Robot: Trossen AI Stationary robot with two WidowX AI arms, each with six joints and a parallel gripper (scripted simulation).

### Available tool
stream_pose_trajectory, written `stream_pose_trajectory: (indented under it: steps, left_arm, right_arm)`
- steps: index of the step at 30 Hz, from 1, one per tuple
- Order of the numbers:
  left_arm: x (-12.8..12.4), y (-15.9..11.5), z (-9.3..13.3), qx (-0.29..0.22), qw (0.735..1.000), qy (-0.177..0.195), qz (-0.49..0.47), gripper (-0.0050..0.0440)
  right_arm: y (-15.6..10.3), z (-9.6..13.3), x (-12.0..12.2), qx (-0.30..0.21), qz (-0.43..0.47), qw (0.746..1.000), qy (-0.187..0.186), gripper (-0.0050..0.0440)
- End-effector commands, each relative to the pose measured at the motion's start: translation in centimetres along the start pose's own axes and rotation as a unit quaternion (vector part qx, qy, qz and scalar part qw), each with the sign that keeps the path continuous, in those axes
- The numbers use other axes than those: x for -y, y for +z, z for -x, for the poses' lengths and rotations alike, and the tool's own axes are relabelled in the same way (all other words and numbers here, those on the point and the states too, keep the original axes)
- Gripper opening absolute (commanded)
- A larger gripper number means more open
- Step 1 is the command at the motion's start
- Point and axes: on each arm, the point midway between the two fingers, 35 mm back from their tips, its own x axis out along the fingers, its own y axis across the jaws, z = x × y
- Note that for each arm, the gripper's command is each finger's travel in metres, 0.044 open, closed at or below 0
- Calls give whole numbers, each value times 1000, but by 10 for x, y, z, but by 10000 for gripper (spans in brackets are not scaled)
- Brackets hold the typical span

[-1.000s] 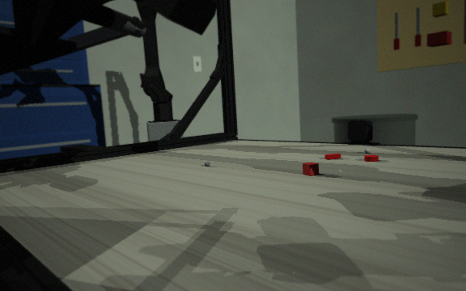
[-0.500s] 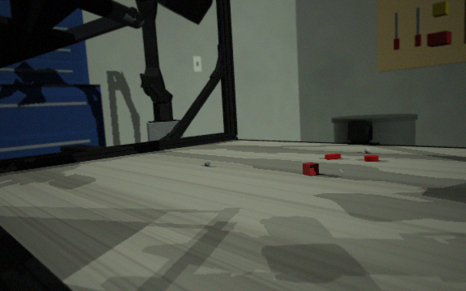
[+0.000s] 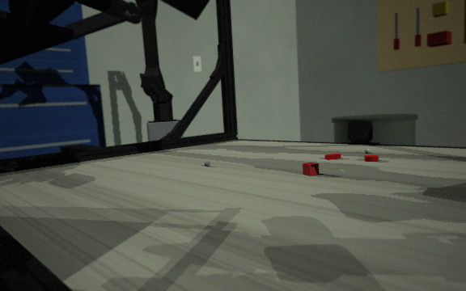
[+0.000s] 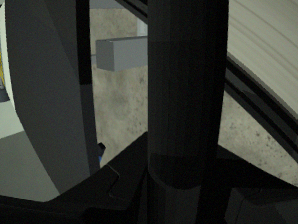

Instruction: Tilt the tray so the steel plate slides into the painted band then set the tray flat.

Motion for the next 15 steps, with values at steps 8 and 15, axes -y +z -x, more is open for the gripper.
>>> stream_pose_trajectory:
  steps: [8, 15]
  left_arm:
    - [-19, -1, 14, -1, 1000, 23, 0, 0]
    - [-3, -1, 2, -1, 1000, 12, 0, 0]
  right_arm:
    - [0, 0, 0, 0, 1, 1000, -1, 440]
    - [0, 0, 0, 0, 1, 1000, -1, 440]
